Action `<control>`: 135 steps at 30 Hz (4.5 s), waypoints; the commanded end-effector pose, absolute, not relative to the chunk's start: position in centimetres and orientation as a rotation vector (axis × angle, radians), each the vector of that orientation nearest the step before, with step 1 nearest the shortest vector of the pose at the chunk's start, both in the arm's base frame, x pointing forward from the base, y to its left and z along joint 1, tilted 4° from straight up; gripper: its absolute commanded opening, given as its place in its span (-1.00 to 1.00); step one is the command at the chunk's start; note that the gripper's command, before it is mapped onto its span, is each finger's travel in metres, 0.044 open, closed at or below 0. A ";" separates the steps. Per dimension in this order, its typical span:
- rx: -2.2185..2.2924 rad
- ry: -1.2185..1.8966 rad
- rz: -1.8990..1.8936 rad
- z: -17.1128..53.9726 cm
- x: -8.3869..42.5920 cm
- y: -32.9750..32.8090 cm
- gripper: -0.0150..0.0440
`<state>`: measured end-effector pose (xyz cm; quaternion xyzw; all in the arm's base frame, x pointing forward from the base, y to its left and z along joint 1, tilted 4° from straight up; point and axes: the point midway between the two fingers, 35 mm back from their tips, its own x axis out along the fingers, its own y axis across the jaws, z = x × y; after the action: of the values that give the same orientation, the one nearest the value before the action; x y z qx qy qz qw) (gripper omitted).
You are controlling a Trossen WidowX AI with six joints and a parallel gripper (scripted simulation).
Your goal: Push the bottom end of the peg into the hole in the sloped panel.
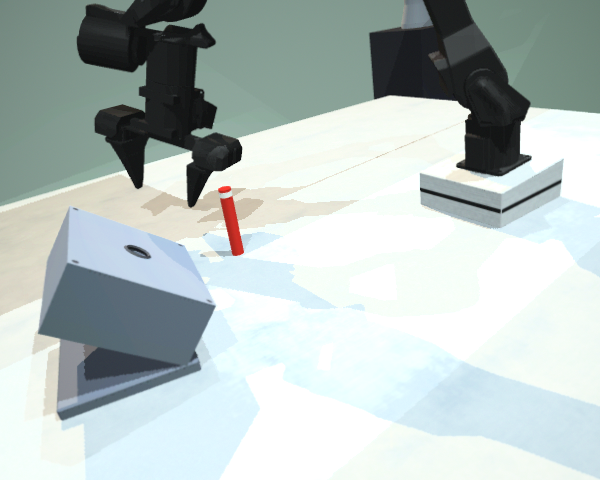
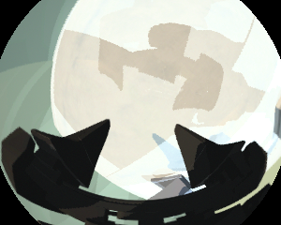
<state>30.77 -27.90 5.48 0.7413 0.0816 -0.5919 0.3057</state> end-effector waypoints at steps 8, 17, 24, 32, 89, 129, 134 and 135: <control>1.830 0.371 -1.502 5.8 30.9 -26.8 1.00; 1.642 0.569 -1.396 6.4 31.0 -25.3 1.00; 1.494 0.710 -1.303 6.8 31.1 -24.1 1.00; 1.323 0.857 -1.185 7.3 31.1 -22.8 1.00; 0.089 1.473 -0.091 11.0 29.3 -13.7 1.00; 0.015 1.485 -0.013 6.6 29.6 -13.3 1.00; 0.015 1.485 -0.013 5.8 29.6 -13.2 1.00; 0.015 1.485 -0.013 5.7 29.6 -13.2 1.00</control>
<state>29.67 -13.38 6.35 0.0052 0.6752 -0.0088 0.7375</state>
